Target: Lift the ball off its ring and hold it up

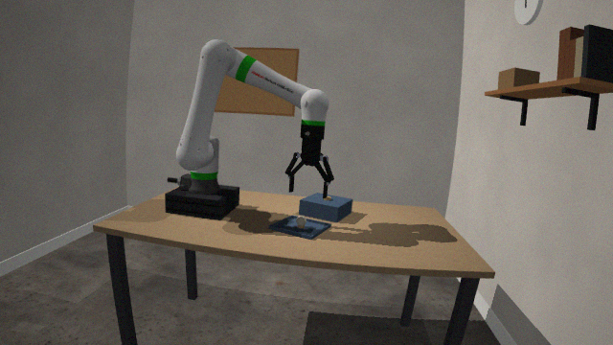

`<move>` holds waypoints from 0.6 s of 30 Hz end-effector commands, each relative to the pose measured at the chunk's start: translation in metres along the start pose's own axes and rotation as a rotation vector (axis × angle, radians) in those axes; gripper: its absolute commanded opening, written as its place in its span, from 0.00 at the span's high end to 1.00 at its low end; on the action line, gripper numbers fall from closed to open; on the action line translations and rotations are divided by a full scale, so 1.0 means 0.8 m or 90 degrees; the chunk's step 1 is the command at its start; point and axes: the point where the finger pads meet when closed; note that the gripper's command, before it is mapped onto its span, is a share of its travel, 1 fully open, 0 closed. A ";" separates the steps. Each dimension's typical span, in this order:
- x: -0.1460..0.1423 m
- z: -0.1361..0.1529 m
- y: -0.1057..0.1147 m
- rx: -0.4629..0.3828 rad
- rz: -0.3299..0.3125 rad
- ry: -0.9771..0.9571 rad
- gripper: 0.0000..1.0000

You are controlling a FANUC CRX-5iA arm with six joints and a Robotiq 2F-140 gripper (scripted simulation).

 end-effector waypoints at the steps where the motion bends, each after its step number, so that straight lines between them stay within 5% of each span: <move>1: -0.020 0.028 -0.009 -0.016 0.004 -0.040 0.00; 5: -0.020 0.029 -0.010 -0.016 0.004 -0.041 0.00; 10: -0.017 0.031 -0.080 -0.017 0.004 -0.042 0.00; 13: -0.017 0.032 -0.085 -0.017 0.004 -0.043 0.00; 15: -0.017 0.033 -0.125 -0.017 0.004 -0.042 0.00; 18: -0.017 0.033 -0.135 -0.017 0.004 -0.042 0.00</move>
Point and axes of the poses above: the point where the finger pads meet when closed, its own y axis back along the fingers, its own x axis across the jaws, z = x × y, and after that the axes turned 15 degrees about y, right-handed
